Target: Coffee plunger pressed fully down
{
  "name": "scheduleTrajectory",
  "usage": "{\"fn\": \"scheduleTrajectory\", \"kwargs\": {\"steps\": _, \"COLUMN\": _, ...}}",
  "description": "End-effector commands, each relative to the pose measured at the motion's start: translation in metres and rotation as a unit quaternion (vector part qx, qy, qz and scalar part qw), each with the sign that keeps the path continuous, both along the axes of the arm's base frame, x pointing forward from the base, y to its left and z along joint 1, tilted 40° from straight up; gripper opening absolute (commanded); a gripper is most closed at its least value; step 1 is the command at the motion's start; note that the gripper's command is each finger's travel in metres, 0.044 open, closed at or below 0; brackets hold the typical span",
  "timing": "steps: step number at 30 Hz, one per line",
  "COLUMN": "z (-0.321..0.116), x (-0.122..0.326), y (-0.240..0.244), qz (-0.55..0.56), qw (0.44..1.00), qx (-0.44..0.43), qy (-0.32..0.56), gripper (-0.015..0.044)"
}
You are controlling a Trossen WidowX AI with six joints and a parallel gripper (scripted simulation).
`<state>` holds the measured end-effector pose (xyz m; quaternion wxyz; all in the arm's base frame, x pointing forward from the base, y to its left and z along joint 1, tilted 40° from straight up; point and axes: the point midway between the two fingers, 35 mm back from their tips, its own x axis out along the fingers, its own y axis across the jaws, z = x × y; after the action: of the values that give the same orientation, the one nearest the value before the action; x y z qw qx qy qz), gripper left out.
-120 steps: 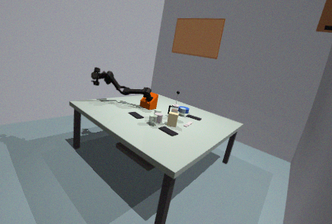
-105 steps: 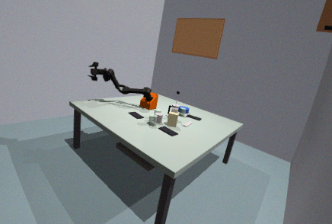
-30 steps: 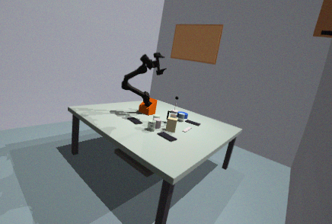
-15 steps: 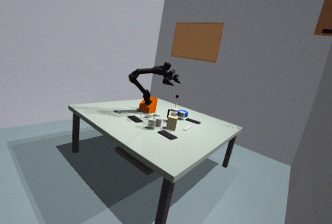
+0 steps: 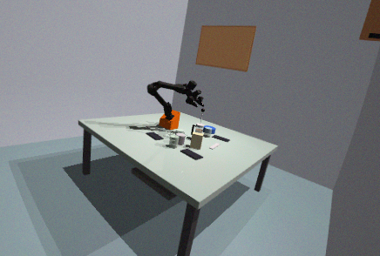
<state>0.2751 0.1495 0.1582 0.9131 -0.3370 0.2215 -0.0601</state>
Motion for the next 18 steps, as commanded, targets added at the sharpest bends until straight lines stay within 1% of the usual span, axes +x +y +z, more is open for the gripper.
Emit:
{"fn": "scheduleTrajectory", "kwargs": {"steps": 1, "z": -0.001, "x": 0.002, "y": -0.002, "qz": 0.001, "qw": 1.000, "qx": 0.003, "qy": -0.003, "gripper": 0.0440}}
{"fn": "scheduleTrajectory", "kwargs": {"steps": 18, "z": -0.010, "x": 0.026, "y": -0.008, "qz": 0.000, "qw": 1.000, "qx": 0.004, "qy": -0.002, "gripper": 0.0440}}
